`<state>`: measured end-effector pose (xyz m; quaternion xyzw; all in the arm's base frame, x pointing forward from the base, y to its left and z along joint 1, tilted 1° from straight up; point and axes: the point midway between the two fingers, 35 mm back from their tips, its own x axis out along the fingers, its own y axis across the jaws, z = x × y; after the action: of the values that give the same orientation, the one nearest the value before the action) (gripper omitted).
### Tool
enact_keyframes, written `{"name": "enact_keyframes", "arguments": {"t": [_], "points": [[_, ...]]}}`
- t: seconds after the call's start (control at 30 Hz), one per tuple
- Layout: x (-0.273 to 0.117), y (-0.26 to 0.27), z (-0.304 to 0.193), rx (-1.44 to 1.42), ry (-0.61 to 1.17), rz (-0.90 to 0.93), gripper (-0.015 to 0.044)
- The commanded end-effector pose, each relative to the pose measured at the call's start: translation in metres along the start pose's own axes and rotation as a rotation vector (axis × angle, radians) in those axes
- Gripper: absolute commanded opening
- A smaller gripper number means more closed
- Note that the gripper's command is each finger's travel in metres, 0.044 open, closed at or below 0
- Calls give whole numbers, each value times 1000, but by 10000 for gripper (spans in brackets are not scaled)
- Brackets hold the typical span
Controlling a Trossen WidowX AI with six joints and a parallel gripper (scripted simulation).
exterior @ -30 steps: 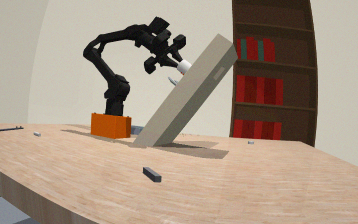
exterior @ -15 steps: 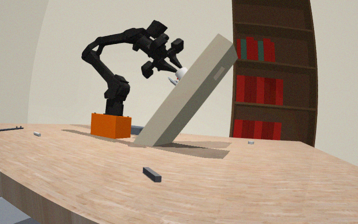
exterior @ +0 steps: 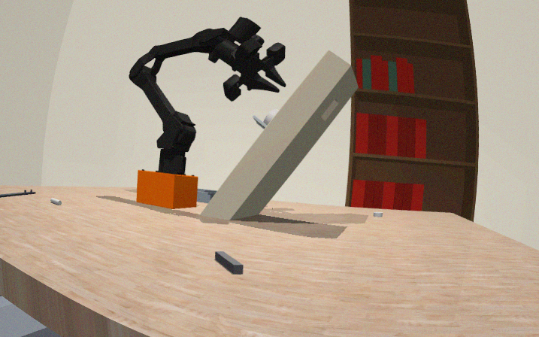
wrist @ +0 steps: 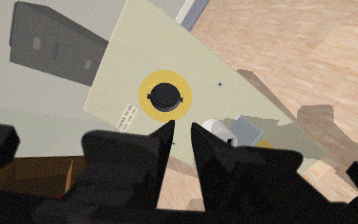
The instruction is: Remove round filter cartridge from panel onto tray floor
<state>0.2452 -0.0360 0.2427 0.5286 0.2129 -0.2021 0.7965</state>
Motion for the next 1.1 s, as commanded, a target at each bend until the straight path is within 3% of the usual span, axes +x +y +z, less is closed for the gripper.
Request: {"name": "enact_keyframes", "arguments": {"t": [0.0,0.13,0.53,0.67,0.93,1.07], "points": [[-2,25,12,-5,2,3,90],[-2,25,12,-5,2,3,90],[-48,78,38,-1,-1,6,405],[-36,57,26,-226,47,-69,305],[-9,-18,-13,-972,325,-229,305],[-7,-31,-20,-1101,390,-239,305]]}}
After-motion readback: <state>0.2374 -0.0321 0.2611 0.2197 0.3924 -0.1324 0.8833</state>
